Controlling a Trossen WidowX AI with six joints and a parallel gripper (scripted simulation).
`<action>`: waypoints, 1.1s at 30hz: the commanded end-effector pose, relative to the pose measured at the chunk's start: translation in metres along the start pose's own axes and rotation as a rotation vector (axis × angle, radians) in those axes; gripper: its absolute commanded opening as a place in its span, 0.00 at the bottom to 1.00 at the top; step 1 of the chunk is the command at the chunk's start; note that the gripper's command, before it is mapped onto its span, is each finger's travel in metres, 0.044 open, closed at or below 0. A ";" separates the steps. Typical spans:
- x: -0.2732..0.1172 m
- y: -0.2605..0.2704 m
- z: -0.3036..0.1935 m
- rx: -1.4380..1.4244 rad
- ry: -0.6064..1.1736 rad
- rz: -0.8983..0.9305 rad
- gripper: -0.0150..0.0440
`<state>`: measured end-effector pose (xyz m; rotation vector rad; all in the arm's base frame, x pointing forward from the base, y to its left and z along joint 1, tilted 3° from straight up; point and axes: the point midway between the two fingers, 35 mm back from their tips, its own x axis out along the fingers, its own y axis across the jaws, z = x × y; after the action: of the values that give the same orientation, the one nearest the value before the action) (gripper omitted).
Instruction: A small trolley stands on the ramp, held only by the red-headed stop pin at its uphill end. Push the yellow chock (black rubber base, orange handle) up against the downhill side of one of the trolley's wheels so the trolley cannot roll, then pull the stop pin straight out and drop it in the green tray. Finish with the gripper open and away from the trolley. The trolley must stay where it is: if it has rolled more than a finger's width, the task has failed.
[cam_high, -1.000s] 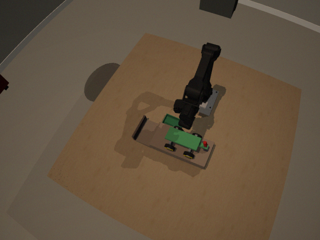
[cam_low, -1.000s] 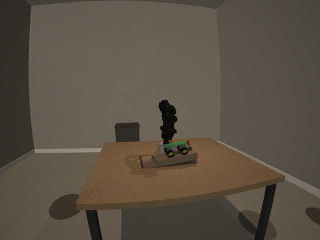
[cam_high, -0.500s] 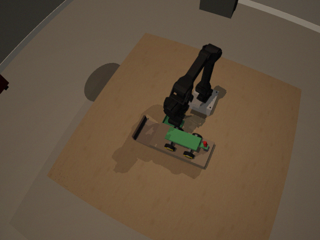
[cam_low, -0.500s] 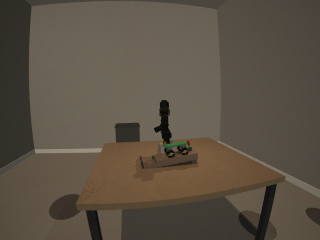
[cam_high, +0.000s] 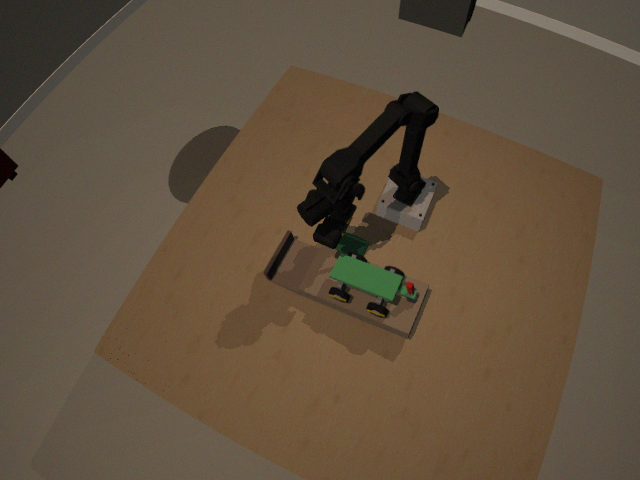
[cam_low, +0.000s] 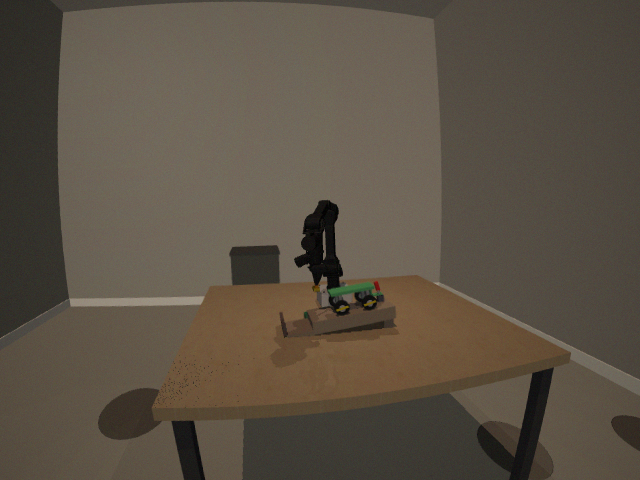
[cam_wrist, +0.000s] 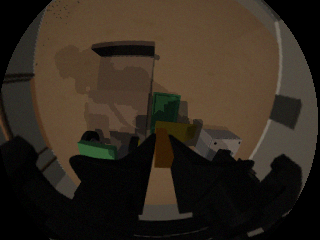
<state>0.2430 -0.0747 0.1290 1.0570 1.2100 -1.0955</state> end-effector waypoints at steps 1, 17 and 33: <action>-0.002 0.006 0.017 -0.003 -0.002 0.013 0.25; -0.003 0.014 0.040 0.287 0.017 0.001 0.25; -0.003 0.014 0.042 0.863 0.056 -0.027 0.25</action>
<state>0.2617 -0.1129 0.1327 1.6430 0.8390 -1.6197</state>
